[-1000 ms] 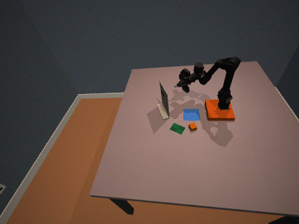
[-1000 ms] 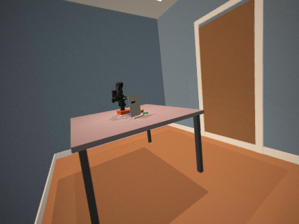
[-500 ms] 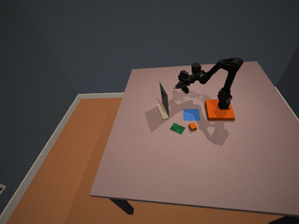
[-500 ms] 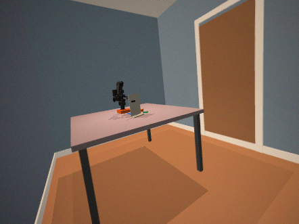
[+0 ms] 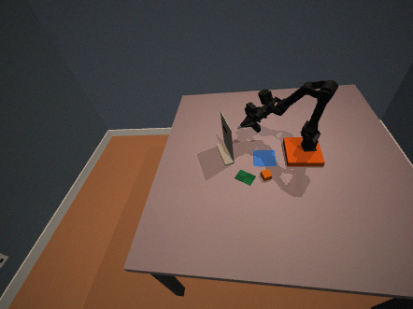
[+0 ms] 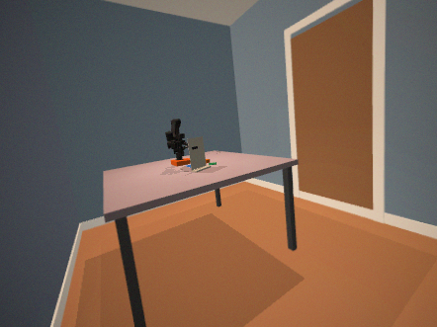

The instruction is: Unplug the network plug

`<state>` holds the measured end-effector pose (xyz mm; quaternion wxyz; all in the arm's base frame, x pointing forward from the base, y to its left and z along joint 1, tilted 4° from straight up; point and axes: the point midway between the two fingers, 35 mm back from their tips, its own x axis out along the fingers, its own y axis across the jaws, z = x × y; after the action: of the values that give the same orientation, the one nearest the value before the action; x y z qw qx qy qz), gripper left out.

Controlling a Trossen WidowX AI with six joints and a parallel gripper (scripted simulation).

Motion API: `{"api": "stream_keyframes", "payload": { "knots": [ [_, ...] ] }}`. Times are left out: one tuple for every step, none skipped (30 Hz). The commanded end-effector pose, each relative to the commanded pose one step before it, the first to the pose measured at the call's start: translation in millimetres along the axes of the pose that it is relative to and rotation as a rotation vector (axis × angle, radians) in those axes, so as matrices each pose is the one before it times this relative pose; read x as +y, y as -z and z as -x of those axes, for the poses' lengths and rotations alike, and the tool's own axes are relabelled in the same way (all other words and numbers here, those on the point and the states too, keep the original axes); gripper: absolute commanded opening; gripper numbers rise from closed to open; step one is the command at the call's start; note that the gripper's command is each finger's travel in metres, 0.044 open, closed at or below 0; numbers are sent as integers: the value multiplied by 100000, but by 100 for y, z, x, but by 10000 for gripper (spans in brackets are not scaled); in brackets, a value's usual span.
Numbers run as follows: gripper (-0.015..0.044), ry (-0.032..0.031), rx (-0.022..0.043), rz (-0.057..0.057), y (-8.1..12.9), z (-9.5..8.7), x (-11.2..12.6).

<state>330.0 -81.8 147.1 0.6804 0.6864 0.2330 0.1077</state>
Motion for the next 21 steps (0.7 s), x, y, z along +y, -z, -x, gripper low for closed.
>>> {"api": "stream_keyframes", "payload": {
  "knots": [
    [0,3807,-463,2184,178,-358,-267],
    [0,1187,47,223,102,-94,-177],
    [0,1207,73,236,109,-92,-178],
    [0,1226,99,250,116,-90,-179],
    [0,1245,126,264,122,-88,-180],
    [0,1264,153,278,129,-85,-180],
    [0,1281,181,292,136,-83,-181],
    [0,1298,209,306,143,-81,-181],
    [0,1314,237,321,149,-78,-181],
    [0,1329,266,336,156,-76,-181],
    [0,1344,296,351,163,-73,-181],
    [0,1357,325,366,169,-70,-181],
    [0,1370,355,381,176,-68,-180],
    [0,1383,385,397,183,-65,-180],
    [0,1394,416,412,189,-63,-179],
    [0,1405,447,428,196,-60,-179],
    [0,1414,478,444,203,-57,-178],
    [0,1423,509,460,209,-55,-177],
    [0,1432,541,476,216,-52,-176],
    [0,1439,572,492,222,-49,-175],
    [0,1446,604,509,229,-47,-174]
  ]
}}
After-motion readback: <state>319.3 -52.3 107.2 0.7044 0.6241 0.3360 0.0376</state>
